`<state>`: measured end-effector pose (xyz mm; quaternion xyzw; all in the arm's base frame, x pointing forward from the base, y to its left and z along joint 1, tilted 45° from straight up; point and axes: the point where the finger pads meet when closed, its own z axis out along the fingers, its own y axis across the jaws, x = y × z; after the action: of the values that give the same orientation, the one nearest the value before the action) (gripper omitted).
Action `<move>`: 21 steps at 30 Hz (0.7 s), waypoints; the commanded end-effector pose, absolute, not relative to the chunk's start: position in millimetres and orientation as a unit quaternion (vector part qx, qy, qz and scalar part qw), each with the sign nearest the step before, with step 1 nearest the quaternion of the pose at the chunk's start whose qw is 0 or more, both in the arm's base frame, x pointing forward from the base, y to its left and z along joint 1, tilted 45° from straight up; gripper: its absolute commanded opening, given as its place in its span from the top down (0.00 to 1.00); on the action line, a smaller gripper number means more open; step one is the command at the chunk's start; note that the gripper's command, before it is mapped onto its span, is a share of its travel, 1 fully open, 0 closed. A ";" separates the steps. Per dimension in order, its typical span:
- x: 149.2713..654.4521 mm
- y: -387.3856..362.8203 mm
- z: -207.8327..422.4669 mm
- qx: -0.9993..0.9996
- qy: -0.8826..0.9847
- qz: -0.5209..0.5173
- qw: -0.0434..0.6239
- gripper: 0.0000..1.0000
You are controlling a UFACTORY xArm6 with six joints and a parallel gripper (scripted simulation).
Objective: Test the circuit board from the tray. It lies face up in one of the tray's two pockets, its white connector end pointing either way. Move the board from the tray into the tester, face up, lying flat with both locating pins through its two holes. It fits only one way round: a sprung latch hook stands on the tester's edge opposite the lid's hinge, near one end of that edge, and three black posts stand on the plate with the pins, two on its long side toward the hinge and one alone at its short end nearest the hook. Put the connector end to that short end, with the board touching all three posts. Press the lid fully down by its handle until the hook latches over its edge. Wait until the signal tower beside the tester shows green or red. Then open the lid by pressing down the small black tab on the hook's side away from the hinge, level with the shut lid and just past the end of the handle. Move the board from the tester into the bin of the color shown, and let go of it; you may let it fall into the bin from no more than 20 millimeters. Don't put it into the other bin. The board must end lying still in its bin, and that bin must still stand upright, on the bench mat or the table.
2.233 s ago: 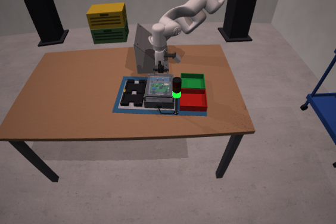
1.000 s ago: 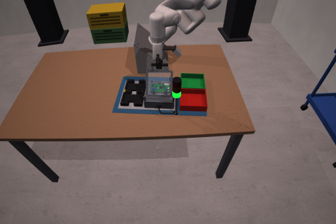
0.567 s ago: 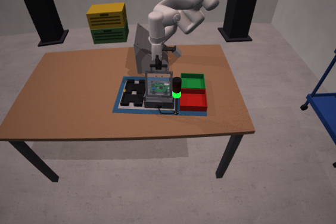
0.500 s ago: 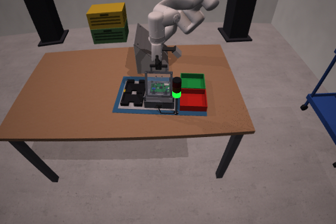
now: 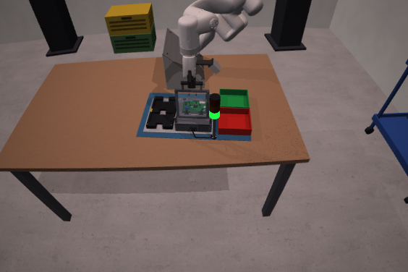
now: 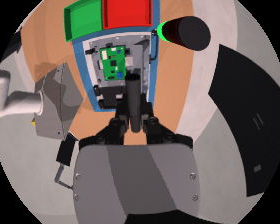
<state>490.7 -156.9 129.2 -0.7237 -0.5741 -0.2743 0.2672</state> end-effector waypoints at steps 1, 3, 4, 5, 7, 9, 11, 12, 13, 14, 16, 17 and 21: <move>499.0 -161.5 131.2 -0.724 -0.574 -0.275 0.265 1.00; 503.5 -162.8 131.3 -0.724 -0.574 -0.275 0.265 1.00; 505.6 -163.4 131.4 -0.724 -0.574 -0.275 0.265 1.00; 507.7 -164.0 131.4 -0.724 -0.574 -0.275 0.265 1.00; 511.8 -165.1 131.3 -0.724 -0.574 -0.275 0.265 1.00; 515.7 -166.0 131.2 -0.724 -0.574 -0.275 0.265 1.00; 519.4 -166.9 131.0 -0.724 -0.574 -0.275 0.265 1.00; 521.2 -167.3 130.9 -0.724 -0.574 -0.275 0.265 1.00; 522.9 -167.7 130.8 -0.724 -0.574 -0.275 0.265 1.00; 524.6 -168.0 130.7 -0.724 -0.574 -0.275 0.265 1.00; 524.6 -168.0 130.7 -0.724 -0.574 -0.275 0.265 1.00; 526.3 -168.3 130.5 -0.724 -0.574 -0.275 0.265 1.00; 532.4 -169.4 129.9 -0.724 -0.574 -0.275 0.265 1.00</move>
<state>526.7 -167.4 129.7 -0.7239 -0.5742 -0.2745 0.2664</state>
